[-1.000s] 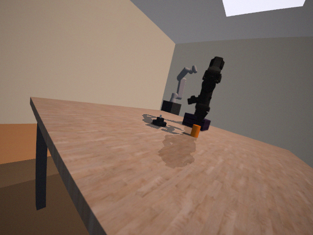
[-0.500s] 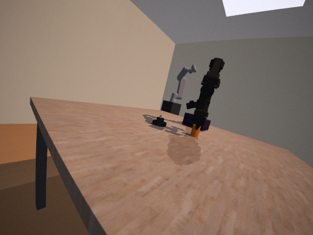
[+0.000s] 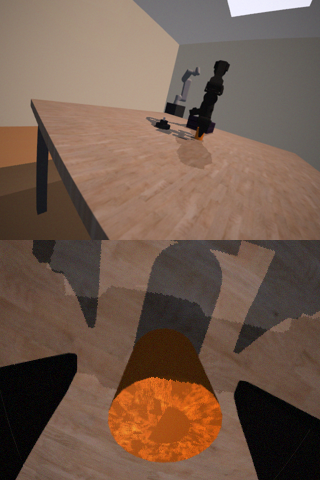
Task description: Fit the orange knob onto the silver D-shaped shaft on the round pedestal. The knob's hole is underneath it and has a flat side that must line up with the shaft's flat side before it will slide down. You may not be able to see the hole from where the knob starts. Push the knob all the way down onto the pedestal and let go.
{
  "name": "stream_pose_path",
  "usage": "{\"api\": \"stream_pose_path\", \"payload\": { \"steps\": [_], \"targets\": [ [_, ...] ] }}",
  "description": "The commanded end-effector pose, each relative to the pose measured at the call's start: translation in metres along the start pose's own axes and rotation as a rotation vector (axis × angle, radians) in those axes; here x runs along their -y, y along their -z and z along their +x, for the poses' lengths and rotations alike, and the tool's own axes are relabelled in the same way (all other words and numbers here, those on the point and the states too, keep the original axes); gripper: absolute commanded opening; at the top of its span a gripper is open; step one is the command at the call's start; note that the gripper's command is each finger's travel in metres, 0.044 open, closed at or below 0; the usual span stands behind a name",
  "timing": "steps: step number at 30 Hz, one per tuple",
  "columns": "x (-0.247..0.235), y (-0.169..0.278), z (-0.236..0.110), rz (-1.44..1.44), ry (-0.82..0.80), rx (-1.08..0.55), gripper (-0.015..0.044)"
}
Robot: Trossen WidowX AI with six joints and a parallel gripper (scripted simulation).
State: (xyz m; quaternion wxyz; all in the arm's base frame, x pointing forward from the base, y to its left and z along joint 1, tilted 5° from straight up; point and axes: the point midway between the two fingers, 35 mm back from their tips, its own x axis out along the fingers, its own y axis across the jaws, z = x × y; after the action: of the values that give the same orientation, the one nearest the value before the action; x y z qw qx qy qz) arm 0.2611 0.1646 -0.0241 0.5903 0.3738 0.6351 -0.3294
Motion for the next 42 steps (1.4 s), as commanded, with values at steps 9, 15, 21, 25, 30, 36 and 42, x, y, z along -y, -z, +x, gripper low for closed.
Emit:
{"api": "stream_pose_path", "payload": {
  "steps": [9, 15, 21, 25, 30, 36, 42],
  "targets": [
    [0.003, -0.001, 0.013, 0.005, 0.005, 0.003, 0.0361],
    [0.003, -0.001, 0.013, 0.005, 0.005, 0.003, 0.0204],
    [0.003, -0.001, 0.013, 0.005, 0.005, 0.003, 0.0144],
    [0.002, -0.001, 0.011, 0.005, 0.005, 0.003, 0.0059],
    [-0.001, -0.001, -0.003, 0.005, 0.005, 0.003, 0.0000],
    [-0.005, -0.001, -0.020, 0.005, 0.004, 0.003, 0.0000],
    [-0.006, -0.001, -0.038, 0.005, 0.004, 0.004, 0.0000]
  ]
}}
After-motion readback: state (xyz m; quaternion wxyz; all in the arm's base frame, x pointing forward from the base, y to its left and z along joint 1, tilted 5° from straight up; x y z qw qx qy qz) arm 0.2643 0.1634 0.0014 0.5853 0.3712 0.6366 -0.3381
